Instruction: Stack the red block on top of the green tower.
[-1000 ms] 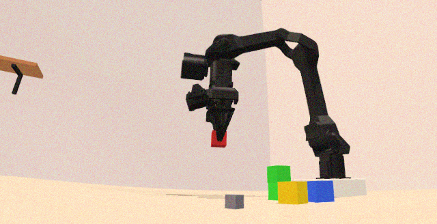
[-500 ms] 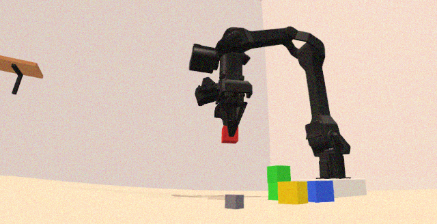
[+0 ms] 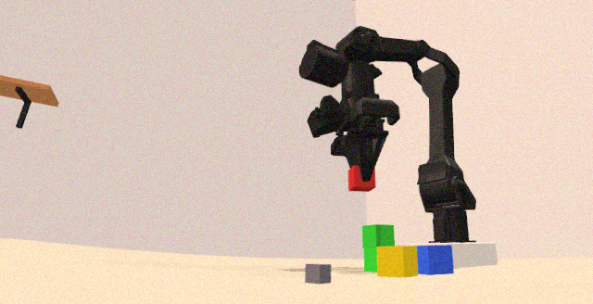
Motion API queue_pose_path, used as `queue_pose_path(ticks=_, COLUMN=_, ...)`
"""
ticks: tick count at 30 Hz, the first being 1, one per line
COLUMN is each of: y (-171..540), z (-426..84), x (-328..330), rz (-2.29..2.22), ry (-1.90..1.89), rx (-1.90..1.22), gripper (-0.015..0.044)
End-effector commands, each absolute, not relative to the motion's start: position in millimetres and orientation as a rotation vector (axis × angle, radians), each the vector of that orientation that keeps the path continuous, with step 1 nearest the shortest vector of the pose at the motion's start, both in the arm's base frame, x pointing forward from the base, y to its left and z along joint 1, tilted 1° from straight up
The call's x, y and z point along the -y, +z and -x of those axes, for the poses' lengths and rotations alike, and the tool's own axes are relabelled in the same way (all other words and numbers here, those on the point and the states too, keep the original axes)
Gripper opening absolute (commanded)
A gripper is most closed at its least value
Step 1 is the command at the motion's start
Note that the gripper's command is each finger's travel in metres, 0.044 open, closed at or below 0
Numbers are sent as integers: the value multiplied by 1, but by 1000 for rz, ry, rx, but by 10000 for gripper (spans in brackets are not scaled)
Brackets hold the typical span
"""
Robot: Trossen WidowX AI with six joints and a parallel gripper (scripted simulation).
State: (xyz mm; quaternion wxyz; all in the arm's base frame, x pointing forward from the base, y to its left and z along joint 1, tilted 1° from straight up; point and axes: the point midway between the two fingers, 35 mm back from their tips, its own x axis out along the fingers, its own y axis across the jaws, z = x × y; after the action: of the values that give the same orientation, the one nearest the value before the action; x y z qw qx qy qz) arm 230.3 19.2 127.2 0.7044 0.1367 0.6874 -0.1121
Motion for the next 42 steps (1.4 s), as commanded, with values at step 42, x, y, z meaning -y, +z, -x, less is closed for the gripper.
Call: queue_pose_path(ticks=42, y=72, z=-215, x=-32, rz=-307, ry=-259, rx=-1532, gripper=0)
